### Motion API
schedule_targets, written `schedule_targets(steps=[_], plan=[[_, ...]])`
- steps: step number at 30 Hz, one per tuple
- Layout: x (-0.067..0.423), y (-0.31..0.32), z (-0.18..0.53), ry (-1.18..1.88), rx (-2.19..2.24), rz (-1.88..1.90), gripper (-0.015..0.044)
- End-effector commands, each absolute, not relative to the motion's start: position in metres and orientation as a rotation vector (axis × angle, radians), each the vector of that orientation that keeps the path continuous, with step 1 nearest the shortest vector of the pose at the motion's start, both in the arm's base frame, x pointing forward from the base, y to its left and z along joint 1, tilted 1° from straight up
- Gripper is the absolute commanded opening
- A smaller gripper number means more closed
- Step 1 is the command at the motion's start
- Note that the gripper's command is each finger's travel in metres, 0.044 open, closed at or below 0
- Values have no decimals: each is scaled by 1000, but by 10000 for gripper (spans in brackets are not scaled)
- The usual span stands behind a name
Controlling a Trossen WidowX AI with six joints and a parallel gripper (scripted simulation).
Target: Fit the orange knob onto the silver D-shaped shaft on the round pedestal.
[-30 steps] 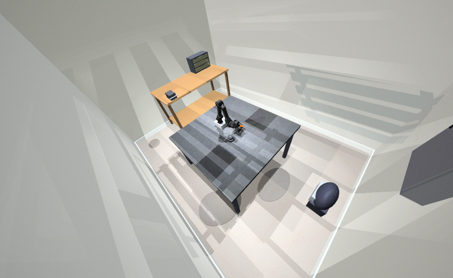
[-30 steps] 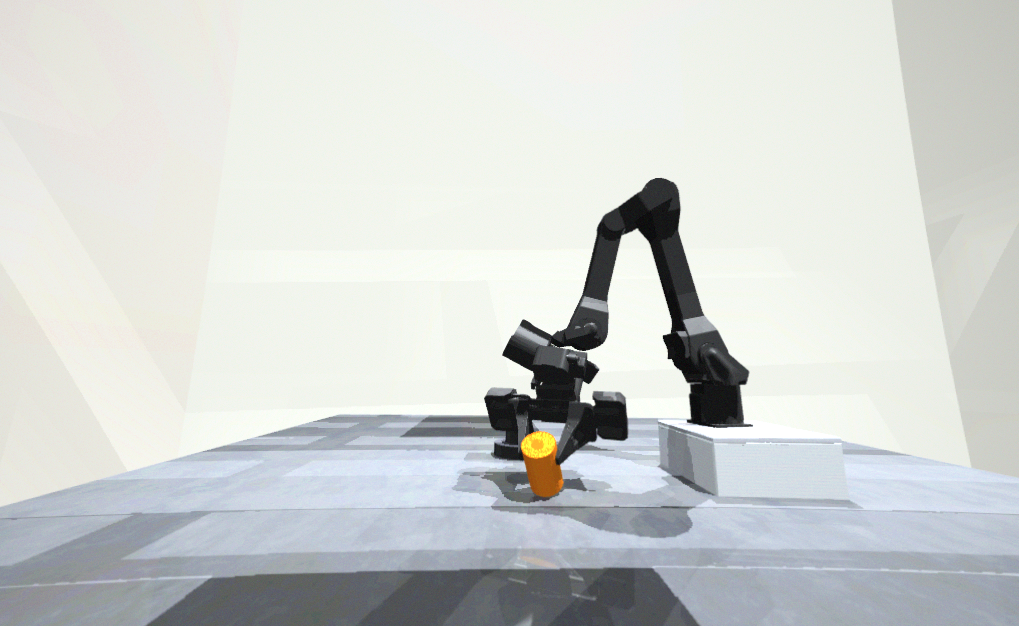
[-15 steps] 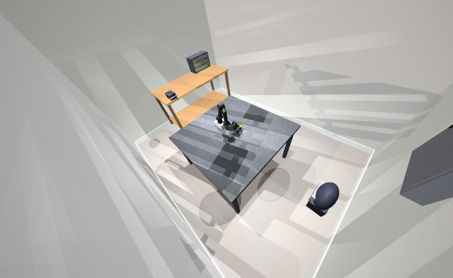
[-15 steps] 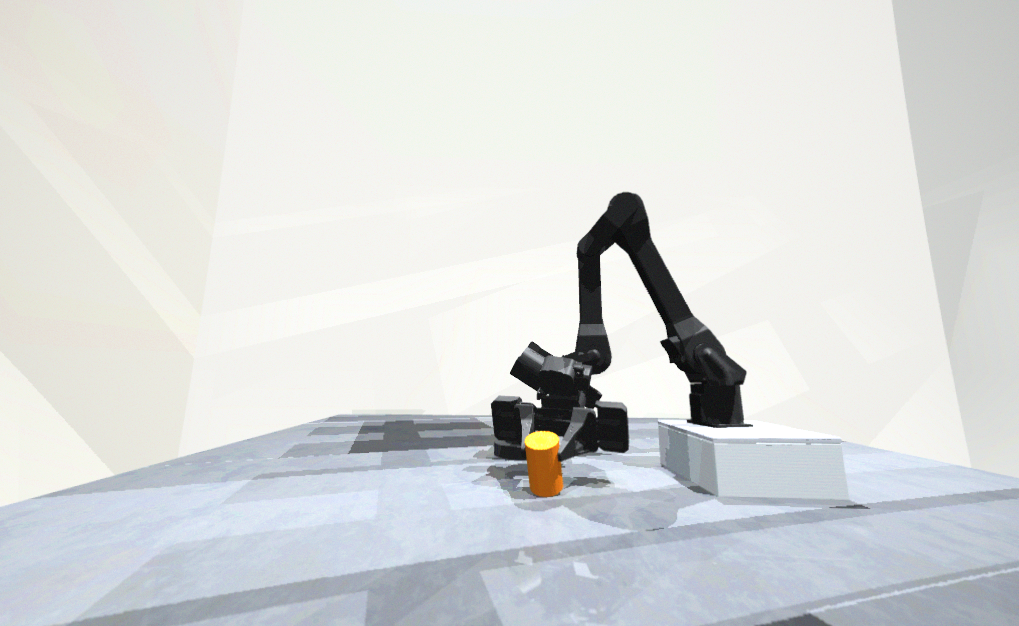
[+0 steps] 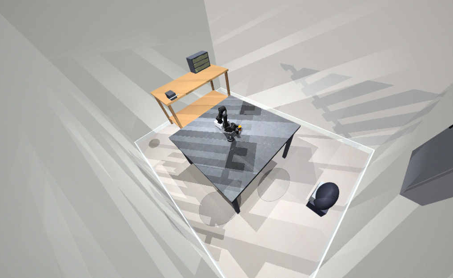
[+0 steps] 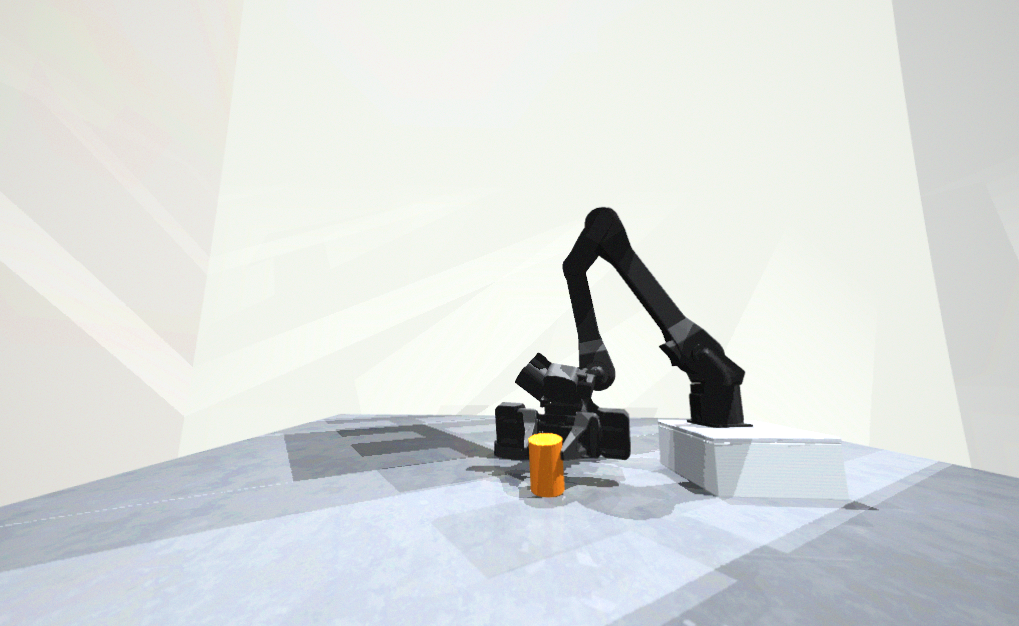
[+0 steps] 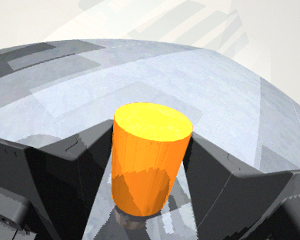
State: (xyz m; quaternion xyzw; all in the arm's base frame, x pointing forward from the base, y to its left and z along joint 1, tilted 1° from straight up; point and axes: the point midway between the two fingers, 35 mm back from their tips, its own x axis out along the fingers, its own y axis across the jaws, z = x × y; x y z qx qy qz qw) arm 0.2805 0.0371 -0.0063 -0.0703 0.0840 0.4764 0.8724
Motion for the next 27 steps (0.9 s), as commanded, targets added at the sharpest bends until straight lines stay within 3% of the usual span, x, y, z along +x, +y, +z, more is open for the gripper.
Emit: schedule_targets(steps=[1, 24, 27], plan=[[281, 37, -6, 174, -144, 995, 260], [281, 37, -6, 174, -144, 995, 260], [281, 37, -6, 174, -144, 995, 339]])
